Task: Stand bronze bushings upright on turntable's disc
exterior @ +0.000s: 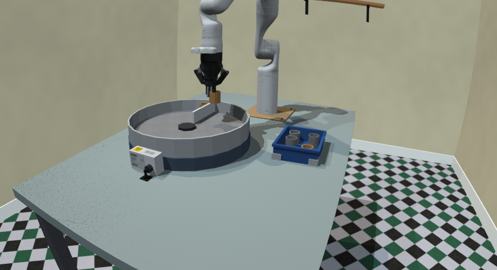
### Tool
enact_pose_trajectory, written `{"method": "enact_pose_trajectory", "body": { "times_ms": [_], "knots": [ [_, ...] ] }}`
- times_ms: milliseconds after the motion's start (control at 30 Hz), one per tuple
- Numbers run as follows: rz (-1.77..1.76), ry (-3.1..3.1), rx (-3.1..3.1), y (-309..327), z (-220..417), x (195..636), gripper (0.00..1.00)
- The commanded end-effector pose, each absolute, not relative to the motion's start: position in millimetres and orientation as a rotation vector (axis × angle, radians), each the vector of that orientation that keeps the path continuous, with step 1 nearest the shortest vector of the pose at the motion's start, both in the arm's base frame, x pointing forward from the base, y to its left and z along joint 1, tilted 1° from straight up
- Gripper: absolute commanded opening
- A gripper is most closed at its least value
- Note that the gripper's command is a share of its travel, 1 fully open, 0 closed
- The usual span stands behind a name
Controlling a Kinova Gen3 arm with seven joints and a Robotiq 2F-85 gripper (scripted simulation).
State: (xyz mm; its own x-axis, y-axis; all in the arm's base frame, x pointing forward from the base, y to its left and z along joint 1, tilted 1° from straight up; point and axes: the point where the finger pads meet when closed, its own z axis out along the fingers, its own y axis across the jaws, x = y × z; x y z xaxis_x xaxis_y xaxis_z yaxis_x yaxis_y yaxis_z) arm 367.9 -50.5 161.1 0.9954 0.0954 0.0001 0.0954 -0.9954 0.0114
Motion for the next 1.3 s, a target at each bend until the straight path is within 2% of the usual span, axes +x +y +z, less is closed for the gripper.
{"method": "enact_pose_trajectory", "body": {
  "times_ms": [0,1267],
  "knots": [
    [-0.005,0.158,3.131,-48.3,161.2,365.6,0.00],
    [-0.004,0.158,3.131,-48.2,137.6,365.0,0.00]
  ]
}}
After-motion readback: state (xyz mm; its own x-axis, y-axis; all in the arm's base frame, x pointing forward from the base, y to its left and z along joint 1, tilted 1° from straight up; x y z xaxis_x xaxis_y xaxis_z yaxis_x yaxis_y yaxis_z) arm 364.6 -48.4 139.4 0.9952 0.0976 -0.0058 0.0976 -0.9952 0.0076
